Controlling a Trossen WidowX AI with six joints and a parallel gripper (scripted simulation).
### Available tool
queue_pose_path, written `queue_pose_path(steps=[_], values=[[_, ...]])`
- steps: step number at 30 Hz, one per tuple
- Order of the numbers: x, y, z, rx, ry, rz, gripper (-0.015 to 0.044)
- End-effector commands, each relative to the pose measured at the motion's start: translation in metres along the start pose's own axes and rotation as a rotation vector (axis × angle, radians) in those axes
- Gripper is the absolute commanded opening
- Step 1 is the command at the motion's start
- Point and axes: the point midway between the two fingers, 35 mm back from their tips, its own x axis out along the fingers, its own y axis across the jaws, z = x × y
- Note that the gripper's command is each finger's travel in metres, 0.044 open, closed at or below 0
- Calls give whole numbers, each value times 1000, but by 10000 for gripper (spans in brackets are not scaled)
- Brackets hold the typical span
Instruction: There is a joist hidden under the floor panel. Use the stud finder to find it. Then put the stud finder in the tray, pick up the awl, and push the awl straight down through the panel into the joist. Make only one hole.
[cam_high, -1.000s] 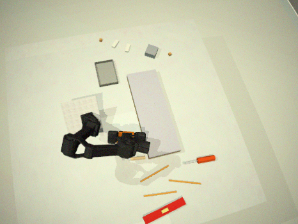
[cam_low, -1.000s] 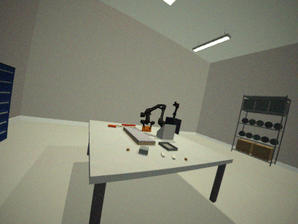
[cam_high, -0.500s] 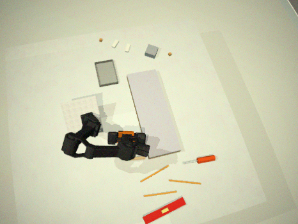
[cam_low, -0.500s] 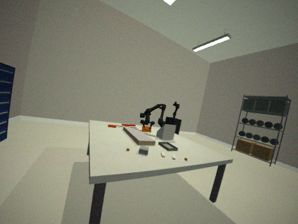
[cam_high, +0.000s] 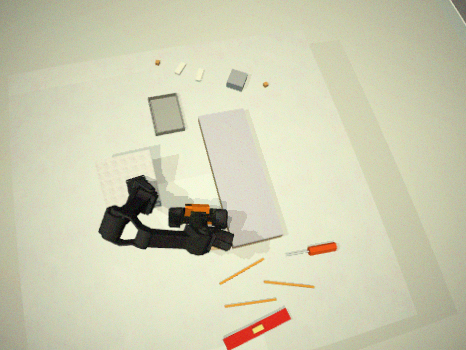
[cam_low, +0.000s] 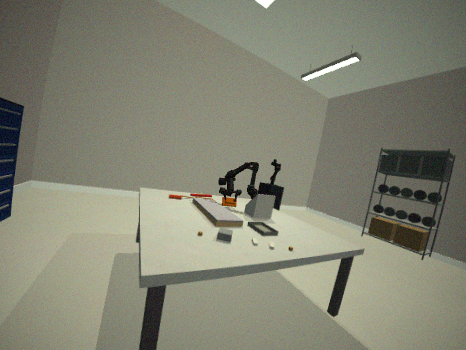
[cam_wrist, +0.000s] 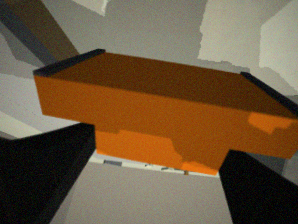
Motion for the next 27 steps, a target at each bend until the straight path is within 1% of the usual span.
queue_pose_path(steps=[1, 27], values=[[-2, 3, 0, -6, 29, 10, 0], [-2, 3, 3, -12, 162, 9, 0]])
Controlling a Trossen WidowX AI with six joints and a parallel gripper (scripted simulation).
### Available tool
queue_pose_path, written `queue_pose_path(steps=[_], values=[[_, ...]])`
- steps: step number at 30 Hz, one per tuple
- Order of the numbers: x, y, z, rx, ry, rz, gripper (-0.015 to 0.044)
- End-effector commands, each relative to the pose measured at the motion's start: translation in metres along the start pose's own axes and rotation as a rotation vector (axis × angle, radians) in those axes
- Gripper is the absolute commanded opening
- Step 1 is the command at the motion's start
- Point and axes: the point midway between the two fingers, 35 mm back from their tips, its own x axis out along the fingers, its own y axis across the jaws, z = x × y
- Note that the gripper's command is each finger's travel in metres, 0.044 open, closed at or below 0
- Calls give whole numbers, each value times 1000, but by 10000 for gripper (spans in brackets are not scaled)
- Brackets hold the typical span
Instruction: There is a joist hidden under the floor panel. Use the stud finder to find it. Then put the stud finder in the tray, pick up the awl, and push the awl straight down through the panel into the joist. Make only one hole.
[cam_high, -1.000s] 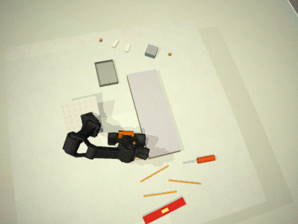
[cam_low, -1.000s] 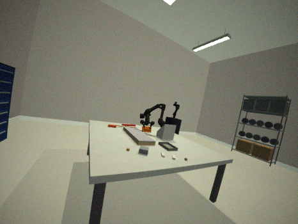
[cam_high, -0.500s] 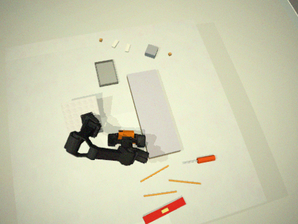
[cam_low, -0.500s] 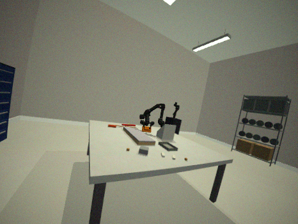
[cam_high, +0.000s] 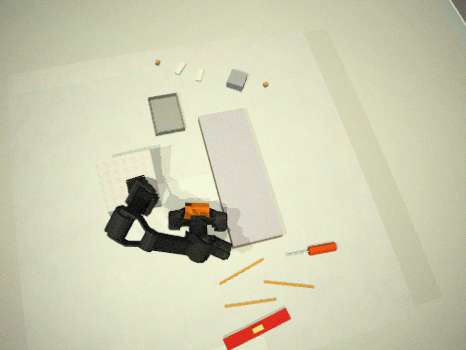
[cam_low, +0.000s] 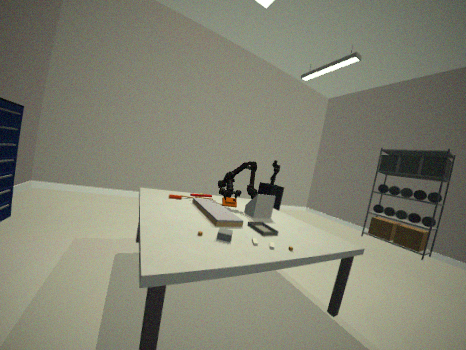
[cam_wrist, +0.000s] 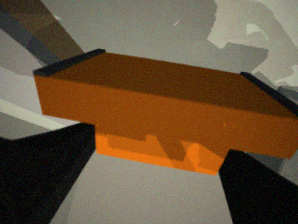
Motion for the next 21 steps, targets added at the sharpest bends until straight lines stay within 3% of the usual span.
queue_pose_path(steps=[1, 21], values=[[-2, 3, 0, -7, 32, 10, 0], [-6, 5, -11, 1, 142, 34, 0]])
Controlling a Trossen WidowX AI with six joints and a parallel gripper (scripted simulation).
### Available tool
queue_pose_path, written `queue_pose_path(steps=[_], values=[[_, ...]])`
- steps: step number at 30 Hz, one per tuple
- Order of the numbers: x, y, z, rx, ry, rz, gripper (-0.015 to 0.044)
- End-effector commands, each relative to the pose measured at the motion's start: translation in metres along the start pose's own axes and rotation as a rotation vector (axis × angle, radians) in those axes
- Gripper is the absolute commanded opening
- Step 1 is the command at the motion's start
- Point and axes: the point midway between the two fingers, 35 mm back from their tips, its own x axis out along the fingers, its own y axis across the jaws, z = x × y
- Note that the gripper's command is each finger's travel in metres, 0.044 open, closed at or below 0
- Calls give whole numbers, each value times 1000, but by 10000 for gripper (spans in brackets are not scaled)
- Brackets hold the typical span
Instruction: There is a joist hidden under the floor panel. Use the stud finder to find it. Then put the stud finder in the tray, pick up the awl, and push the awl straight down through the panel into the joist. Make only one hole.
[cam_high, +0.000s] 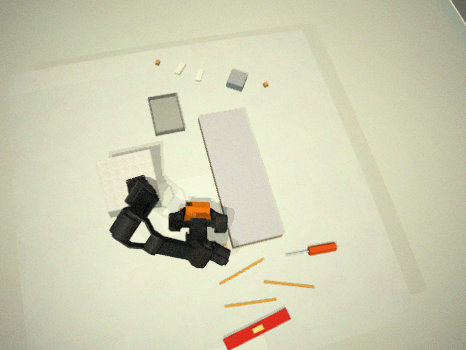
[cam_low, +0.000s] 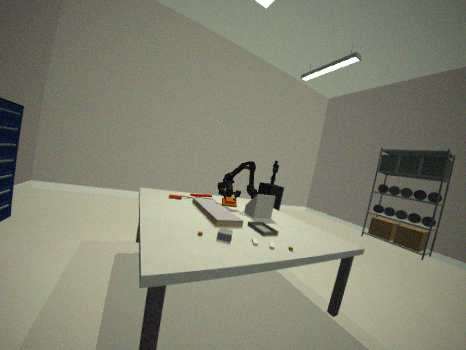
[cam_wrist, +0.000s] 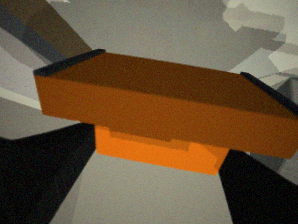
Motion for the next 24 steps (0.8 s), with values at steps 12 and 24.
queue_pose_path(steps=[12, 24], values=[[0, 6, -11, 0, 48, 28, 0], [11, 6, 5, -1, 39, 22, 0]])
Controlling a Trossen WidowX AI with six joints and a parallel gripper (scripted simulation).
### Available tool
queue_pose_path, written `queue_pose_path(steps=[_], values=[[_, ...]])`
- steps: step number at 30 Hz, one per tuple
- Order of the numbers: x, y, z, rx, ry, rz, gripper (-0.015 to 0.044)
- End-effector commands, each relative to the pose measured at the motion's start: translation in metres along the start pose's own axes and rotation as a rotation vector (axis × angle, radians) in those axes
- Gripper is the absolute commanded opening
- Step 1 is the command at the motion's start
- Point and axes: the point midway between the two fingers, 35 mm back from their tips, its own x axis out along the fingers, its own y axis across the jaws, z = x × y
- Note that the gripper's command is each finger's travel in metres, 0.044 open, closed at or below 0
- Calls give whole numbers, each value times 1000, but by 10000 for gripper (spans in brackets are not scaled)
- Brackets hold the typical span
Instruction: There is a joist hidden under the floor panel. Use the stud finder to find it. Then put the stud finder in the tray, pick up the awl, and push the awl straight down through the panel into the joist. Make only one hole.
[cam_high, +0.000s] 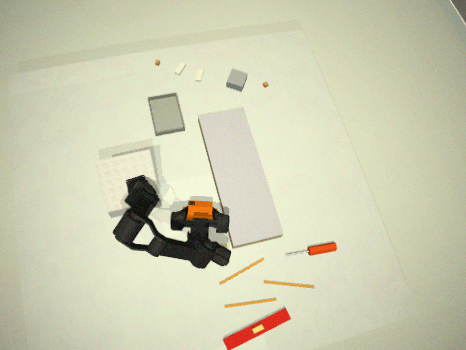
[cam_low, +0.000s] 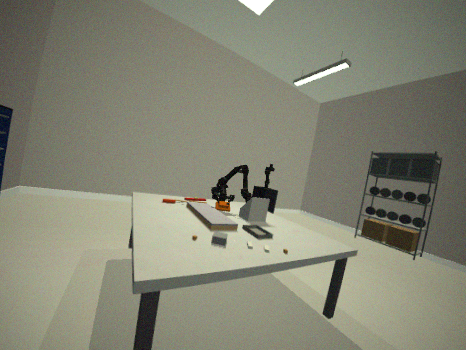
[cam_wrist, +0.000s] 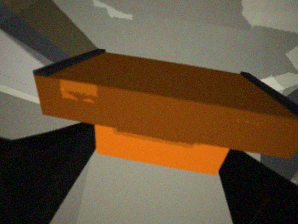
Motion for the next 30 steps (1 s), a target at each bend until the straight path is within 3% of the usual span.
queue_pose_path(steps=[1, 10, 24, 30], values=[[5, -1, 4, -3, 4, -6, 0], [11, -2, 13, -4, 0, -10, 0], [10, 0, 19, 0, -6, -5, 368], [9, 0, 22, 0, -6, -5, 378]])
